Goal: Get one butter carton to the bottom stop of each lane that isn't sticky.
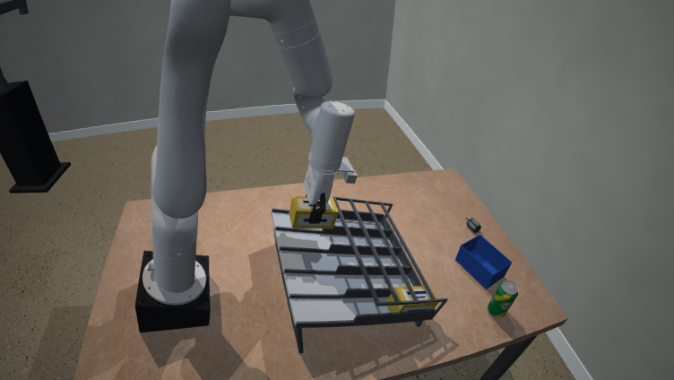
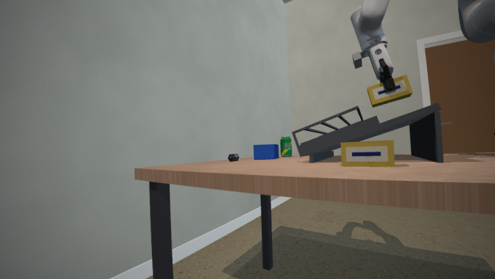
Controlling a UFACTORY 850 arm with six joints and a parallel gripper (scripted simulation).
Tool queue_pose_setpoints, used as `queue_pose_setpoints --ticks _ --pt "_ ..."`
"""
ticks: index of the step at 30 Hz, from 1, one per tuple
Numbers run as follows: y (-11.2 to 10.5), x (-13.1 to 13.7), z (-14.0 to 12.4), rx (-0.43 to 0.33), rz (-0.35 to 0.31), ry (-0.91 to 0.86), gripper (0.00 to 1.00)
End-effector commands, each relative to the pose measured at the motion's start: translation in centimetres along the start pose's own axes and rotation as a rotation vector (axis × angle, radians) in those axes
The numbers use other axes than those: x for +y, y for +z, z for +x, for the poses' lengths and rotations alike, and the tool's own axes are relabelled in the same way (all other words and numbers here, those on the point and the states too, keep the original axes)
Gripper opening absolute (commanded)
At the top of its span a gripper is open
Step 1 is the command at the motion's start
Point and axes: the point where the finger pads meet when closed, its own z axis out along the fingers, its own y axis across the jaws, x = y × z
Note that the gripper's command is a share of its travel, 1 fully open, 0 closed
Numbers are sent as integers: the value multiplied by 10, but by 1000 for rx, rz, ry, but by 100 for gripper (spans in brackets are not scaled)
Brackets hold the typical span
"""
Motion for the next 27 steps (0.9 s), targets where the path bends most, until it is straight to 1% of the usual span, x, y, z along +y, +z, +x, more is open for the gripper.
queue_pose_setpoints --ticks 1,4,5,21,22,27 --pt "-1 0 1 1 0 0 0" --pt "-1 0 1 1 0 0 0" --pt "-1 0 1 -99 1 1 0" --pt "-1 0 1 -99 1 1 0" --pt "29 0 -2 -99 1 1 0" --pt "29 0 -2 -99 1 1 0"
